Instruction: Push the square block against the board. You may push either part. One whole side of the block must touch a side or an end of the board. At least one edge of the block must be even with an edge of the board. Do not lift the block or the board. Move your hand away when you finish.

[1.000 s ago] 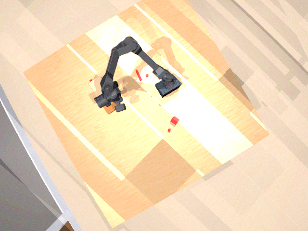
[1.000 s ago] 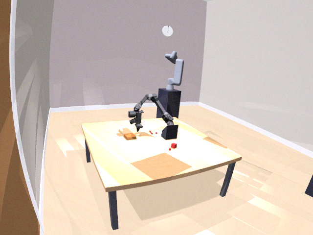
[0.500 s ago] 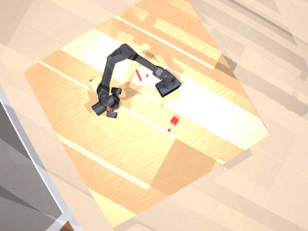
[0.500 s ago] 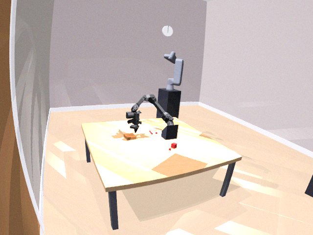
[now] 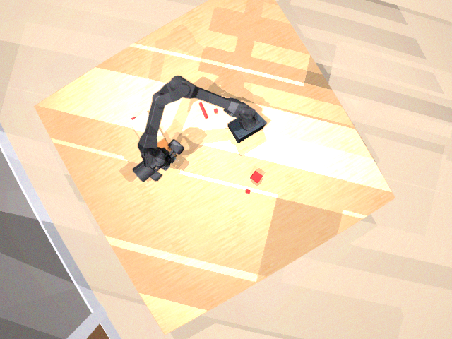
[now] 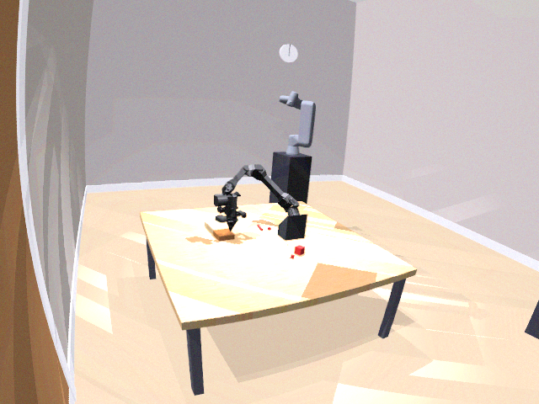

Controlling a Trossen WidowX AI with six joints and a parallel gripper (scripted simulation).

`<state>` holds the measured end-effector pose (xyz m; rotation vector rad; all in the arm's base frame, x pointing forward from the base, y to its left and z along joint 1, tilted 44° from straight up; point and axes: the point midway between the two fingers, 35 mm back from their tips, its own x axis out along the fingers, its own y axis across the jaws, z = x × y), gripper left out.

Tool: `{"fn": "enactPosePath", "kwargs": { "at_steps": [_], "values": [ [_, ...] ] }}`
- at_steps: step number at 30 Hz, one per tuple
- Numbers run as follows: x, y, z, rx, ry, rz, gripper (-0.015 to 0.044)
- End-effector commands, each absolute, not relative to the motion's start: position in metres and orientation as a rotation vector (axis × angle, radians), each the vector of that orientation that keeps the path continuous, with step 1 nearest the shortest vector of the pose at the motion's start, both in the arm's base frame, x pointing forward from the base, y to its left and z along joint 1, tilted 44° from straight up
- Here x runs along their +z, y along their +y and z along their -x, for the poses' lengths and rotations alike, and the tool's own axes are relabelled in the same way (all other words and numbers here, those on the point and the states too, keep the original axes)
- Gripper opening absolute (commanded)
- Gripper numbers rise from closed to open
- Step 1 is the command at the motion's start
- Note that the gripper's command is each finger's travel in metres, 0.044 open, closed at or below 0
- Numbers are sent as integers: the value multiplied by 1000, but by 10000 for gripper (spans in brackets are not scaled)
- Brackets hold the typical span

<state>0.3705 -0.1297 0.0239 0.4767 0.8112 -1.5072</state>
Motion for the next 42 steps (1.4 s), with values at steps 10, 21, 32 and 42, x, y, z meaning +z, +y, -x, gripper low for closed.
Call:
{"fn": "enactPosePath", "kwargs": {
  "at_steps": [10,21,32,42],
  "values": [
    [11,-119,-387,-1631,603,-686,0],
    [-28,-157,-380,-1632,601,-684,0],
    [-19,-166,-380,-1631,602,-685,0],
    [-10,-176,-379,-1631,602,-685,0]
  ]
}}
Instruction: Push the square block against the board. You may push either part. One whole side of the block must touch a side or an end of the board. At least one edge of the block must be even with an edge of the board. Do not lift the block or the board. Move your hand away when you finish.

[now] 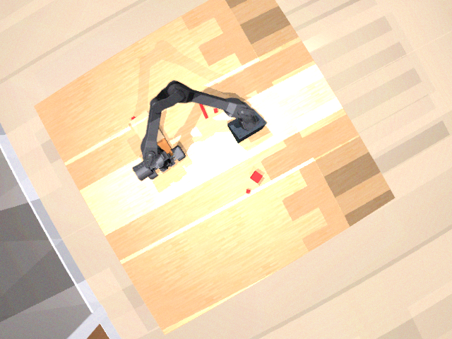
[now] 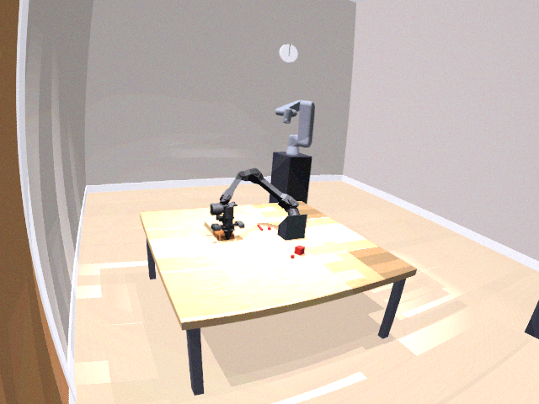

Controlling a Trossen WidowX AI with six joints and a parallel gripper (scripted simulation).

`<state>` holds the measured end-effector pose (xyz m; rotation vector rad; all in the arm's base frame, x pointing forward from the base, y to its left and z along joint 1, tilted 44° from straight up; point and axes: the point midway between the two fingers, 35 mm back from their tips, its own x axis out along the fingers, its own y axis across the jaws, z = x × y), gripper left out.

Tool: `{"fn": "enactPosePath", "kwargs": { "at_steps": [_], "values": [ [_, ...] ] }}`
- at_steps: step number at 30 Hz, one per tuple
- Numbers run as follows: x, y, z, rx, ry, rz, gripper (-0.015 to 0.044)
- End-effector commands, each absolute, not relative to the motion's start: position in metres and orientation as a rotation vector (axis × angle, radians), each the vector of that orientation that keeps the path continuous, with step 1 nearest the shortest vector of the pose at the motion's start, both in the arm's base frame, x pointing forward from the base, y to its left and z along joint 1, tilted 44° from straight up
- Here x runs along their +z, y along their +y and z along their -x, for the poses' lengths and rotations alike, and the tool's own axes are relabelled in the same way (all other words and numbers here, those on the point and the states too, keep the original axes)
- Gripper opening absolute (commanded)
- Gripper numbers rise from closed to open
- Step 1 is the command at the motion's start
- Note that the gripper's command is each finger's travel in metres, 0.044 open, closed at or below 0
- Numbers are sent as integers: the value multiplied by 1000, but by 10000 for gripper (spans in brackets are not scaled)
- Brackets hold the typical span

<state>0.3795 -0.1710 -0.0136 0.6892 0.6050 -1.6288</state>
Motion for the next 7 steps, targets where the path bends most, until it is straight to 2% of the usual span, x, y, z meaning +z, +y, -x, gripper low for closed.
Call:
{"fn": "enactPosePath", "kwargs": {
  "at_steps": [1,7],
  "values": [
    [-11,-175,-379,-1631,602,-685,0],
    [-16,-169,-380,-1631,602,-685,0]
  ]
}}
